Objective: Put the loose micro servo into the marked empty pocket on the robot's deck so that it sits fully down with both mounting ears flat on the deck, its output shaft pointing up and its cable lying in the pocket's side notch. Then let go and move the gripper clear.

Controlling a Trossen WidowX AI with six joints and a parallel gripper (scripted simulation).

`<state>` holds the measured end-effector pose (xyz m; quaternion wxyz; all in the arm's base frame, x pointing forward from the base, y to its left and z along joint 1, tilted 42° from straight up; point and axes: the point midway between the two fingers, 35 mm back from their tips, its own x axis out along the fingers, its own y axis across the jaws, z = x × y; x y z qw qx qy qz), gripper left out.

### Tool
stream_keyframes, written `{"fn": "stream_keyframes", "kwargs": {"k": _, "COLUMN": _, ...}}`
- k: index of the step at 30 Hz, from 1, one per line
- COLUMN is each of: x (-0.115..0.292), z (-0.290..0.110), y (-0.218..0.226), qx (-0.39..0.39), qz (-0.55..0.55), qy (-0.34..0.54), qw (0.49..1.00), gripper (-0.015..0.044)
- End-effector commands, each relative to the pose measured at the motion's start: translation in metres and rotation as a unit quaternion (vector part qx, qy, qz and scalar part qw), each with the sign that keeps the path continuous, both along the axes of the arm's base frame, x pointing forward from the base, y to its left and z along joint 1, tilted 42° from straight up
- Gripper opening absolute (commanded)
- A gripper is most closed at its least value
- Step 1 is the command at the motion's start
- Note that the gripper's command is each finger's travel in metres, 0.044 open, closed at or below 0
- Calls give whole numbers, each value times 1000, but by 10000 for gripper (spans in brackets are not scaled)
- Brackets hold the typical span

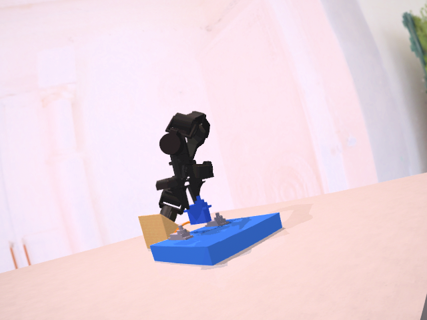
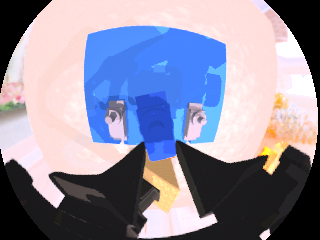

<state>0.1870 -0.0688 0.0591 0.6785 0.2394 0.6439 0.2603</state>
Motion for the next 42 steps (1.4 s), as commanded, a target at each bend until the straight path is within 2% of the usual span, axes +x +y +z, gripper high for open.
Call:
{"fn": "stream_keyframes", "kwargs": {"k": 1, "x": -13, "z": 2, "y": -1, "qx": -4, "qz": -14, "qy": 7, "qw": 1000, "gripper": 0}}
{"fn": "stream_keyframes", "kwargs": {"k": 27, "x": -11, "z": -16, "y": 9, "qx": -4, "qz": -14, "qy": 7, "qw": 1000, "gripper": 0}}
{"fn": "stream_keyframes", "kwargs": {"k": 37, "x": -11, "z": -16, "y": 9, "qx": 0, "qz": -85, "qy": 68, "qw": 994, "gripper": 0}}
{"fn": "stream_keyframes", "kwargs": {"k": 42, "x": -11, "z": -16, "y": 9, "qx": 0, "qz": -87, "qy": 70, "qw": 994, "gripper": 0}}
